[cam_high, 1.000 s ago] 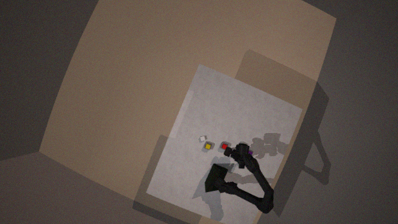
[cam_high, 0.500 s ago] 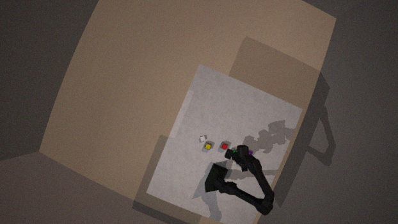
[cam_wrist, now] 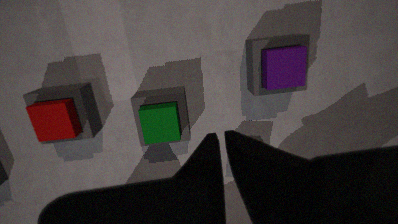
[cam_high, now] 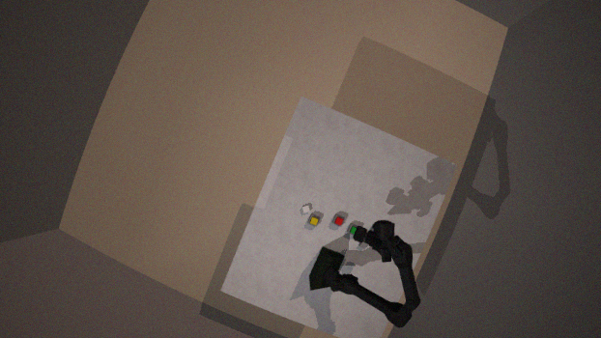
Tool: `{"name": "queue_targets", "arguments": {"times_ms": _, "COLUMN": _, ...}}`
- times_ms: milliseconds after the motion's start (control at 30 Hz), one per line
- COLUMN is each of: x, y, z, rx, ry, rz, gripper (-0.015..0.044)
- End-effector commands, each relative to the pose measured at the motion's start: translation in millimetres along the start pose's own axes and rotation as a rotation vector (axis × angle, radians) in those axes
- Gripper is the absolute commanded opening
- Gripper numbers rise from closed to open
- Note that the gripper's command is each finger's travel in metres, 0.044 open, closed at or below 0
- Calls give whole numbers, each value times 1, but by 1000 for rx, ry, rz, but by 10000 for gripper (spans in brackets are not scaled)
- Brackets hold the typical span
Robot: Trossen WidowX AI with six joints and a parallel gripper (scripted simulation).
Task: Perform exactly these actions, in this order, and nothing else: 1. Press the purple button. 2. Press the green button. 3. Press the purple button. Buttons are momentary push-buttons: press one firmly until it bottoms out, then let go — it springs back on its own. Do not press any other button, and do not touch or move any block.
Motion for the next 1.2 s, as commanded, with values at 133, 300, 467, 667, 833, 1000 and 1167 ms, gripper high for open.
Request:
{"name": "queue_targets", "arguments": {"times_ms": 133, "x": 2, "y": 2, "z": -66, "rx": -20, "ry": -19, "rz": 1, "gripper": 20}}
{"name": "queue_targets", "arguments": {"times_ms": 300, "x": -1, "y": 3, "z": -66, "rx": -20, "ry": -19, "rz": 1, "gripper": 20}}
{"name": "queue_targets", "arguments": {"times_ms": 467, "x": -57, "y": 2, "z": -68, "rx": -21, "ry": -22, "rz": 0, "gripper": 20}}
{"name": "queue_targets", "arguments": {"times_ms": 667, "x": -60, "y": 2, "z": -68, "rx": -21, "ry": -22, "rz": 1, "gripper": 20}}
{"name": "queue_targets", "arguments": {"times_ms": 833, "x": -65, "y": 2, "z": -68, "rx": -21, "ry": -22, "rz": 1, "gripper": 20}}
{"name": "queue_targets", "arguments": {"times_ms": 1000, "x": -73, "y": 3, "z": -68, "rx": -21, "ry": -22, "rz": 0, "gripper": 20}}
{"name": "queue_targets", "arguments": {"times_ms": 1167, "x": -82, "y": 3, "z": -69, "rx": -21, "ry": -22, "rz": 0, "gripper": 20}}
Point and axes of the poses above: the point midway between the two fingers, 35 mm back from their tips, its own x axis back along the fingers, its own z axis across the jaws, y = z × x, the point moved 4 cm from there along x, back along the fingers, and after that the axes turned 8 degrees about x, right-handed, at the moved point
